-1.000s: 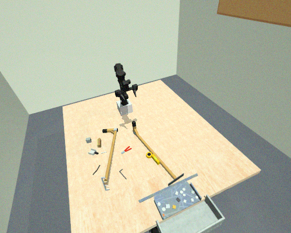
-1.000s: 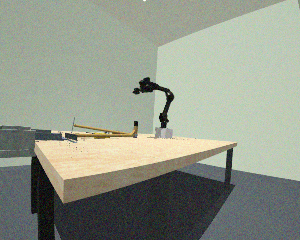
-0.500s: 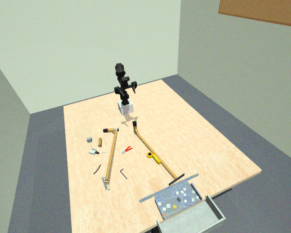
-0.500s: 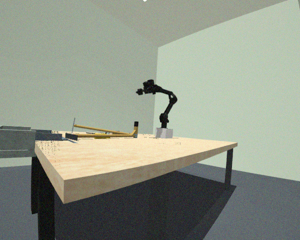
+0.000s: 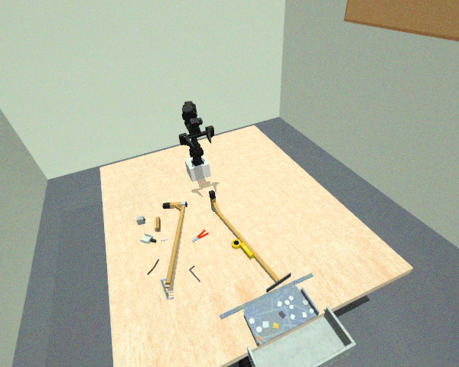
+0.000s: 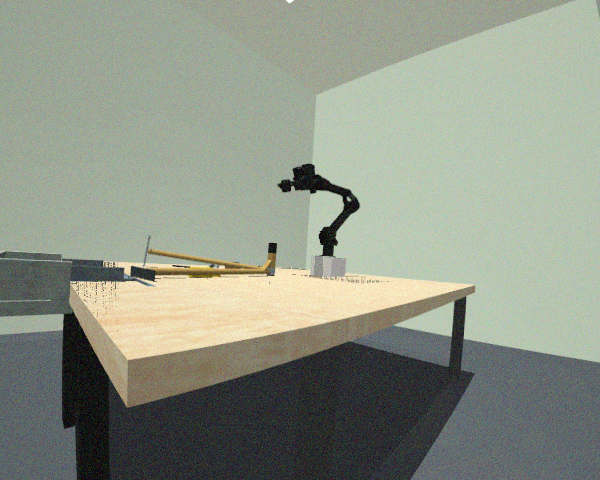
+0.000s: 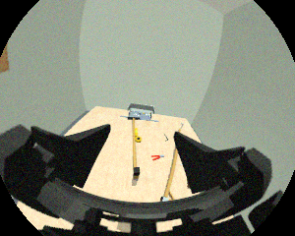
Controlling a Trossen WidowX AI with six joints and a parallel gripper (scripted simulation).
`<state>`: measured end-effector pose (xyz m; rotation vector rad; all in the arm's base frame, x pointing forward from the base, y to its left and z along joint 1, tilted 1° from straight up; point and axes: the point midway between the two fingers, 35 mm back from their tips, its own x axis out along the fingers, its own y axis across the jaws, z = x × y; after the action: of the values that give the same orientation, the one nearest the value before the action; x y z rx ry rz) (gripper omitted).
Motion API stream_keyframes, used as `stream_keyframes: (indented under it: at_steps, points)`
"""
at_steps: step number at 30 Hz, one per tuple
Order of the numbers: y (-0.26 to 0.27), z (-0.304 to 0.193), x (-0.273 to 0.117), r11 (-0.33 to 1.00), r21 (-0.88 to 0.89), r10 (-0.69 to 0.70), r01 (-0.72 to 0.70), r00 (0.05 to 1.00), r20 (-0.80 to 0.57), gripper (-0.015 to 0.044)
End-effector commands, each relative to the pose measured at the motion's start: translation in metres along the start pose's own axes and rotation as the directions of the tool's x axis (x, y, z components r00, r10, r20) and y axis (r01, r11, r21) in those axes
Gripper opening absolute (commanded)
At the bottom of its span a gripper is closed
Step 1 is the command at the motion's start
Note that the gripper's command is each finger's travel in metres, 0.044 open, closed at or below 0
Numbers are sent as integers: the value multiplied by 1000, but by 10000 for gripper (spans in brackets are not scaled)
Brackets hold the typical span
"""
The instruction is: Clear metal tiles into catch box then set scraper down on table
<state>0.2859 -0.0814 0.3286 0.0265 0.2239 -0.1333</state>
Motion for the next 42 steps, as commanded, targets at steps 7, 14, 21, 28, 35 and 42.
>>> stream_keyframes:
  at_steps: [7, 14, 21, 28, 35, 42]
  points:
    - [2, -8, -12, 1000, 0, -2, 2, 999, 39, 440]
    - [2, -8, -12, 1000, 0, -2, 2, 999, 39, 440]
    - [2, -8, -12, 1000, 0, -2, 2, 999, 39, 440]
    - [2, -8, -12, 1000, 0, -2, 2, 999, 39, 440]
    - [2, -8, -12, 1000, 0, -2, 2, 999, 39, 440]
    - [0, -5, 0, 1000, 5, 1, -1, 1000, -1, 440]
